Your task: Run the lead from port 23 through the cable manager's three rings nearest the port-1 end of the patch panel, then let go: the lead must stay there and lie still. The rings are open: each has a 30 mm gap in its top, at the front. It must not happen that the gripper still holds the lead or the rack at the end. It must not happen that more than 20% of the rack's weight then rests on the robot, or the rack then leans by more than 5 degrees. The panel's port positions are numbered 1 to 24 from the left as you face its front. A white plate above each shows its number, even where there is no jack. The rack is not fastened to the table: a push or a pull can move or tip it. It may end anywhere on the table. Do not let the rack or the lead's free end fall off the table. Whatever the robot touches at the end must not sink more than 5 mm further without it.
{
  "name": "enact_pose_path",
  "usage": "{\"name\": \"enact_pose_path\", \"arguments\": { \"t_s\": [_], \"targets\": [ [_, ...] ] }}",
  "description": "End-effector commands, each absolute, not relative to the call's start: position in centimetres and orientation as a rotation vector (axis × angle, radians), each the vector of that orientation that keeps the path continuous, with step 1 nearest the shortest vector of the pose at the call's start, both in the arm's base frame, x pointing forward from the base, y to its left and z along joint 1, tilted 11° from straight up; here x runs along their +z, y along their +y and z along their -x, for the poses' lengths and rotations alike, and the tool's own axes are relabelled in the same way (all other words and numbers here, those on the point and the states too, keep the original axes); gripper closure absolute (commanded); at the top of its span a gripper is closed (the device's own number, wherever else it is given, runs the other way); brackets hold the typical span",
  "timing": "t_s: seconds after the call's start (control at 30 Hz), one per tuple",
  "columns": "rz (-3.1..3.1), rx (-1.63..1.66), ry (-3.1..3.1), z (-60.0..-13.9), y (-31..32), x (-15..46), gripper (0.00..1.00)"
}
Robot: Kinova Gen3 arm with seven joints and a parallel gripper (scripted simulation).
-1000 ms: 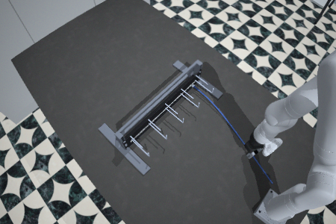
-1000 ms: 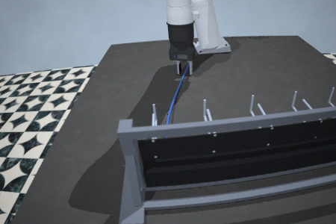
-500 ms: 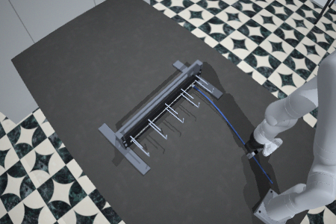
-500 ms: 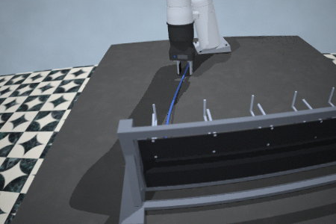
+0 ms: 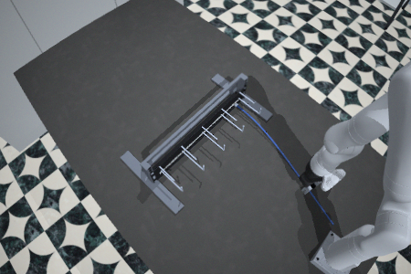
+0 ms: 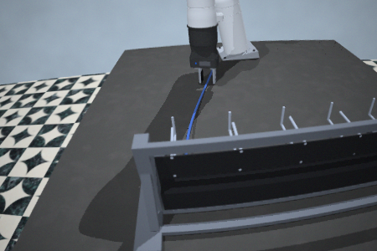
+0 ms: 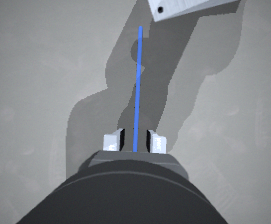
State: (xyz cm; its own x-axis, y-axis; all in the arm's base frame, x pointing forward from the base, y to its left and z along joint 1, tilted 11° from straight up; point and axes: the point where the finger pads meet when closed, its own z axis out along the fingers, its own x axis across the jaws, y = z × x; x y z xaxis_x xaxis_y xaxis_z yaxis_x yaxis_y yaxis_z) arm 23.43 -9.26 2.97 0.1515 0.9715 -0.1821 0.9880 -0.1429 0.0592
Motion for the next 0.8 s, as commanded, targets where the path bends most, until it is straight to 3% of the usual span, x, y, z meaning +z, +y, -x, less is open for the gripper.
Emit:
{"name": "enact_pose_path", "arguments": {
  "t_s": [0.0, 0.1, 0.13, 0.77],
  "targets": [
    [-2.253, -0.148, 1.940, -23.45, -9.26, 2.99, 0.33],
    [-2.253, -0.148, 1.940, -23.45, -9.26, 2.99, 0.33],
    [-2.253, -0.148, 1.940, -23.45, -9.26, 2.99, 1.00],
    [-2.253, -0.148, 1.940, -23.45, -9.26, 2.99, 1.00]
  ]
}}
